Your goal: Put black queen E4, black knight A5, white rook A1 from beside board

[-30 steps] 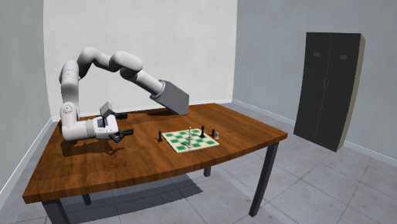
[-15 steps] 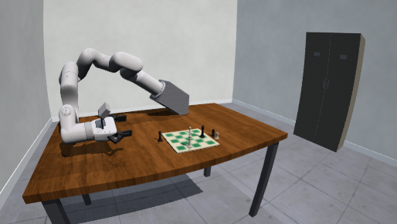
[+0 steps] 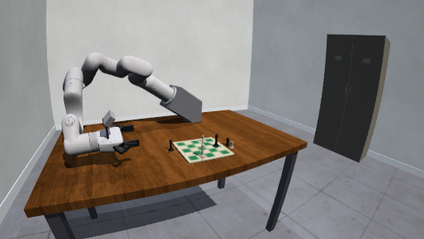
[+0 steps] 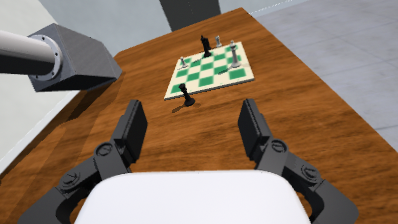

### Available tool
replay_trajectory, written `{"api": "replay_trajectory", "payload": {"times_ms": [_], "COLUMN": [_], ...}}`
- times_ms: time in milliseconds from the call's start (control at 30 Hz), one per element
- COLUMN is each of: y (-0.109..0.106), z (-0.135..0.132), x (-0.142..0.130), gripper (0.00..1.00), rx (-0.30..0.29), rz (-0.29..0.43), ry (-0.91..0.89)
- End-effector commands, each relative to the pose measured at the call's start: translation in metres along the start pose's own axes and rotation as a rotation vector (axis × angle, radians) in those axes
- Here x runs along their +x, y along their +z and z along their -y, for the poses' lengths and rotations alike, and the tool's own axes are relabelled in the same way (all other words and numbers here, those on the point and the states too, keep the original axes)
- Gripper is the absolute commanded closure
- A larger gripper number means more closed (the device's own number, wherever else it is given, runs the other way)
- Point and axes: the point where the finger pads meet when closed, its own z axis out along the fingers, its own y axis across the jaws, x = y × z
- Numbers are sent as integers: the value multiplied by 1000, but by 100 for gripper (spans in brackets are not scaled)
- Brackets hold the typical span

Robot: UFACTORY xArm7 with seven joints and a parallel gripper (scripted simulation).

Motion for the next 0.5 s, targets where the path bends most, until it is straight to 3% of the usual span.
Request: {"api": "replay_trajectory", "payload": {"times_ms": [0,67,467], "y": [-1,-6,-6], "z": [0,-2,-2], "x": [2,-3,-3], "gripper": [0,0,0], "rx": [-1,-10,-10], "rz": [1,-14,-14], "ry": [-5,-72,-72]}}
